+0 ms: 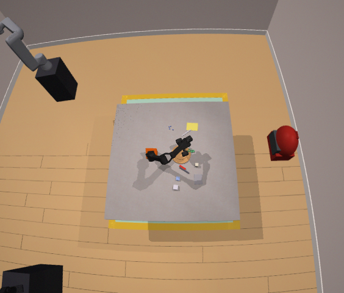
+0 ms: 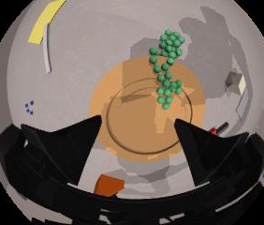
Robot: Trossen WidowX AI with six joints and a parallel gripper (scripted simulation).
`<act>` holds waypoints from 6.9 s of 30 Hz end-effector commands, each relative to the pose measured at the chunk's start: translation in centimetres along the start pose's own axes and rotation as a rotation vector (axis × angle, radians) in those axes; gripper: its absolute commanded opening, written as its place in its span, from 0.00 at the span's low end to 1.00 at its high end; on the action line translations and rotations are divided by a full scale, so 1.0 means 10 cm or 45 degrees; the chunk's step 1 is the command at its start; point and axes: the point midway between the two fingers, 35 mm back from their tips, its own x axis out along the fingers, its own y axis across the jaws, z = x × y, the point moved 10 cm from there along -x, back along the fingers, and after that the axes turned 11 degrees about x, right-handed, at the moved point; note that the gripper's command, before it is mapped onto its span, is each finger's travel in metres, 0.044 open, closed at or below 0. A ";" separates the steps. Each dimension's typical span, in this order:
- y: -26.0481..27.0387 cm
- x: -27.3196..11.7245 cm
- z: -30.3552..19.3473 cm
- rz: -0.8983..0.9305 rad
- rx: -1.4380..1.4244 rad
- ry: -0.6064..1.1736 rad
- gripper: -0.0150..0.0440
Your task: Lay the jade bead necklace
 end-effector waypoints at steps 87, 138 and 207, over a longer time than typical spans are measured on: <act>-0.25 0.22 0.77 0.010 0.623 -0.006 0.25; -0.06 -0.01 0.14 0.005 0.606 -0.002 0.25; -0.06 0.21 0.14 0.004 0.606 -0.003 0.25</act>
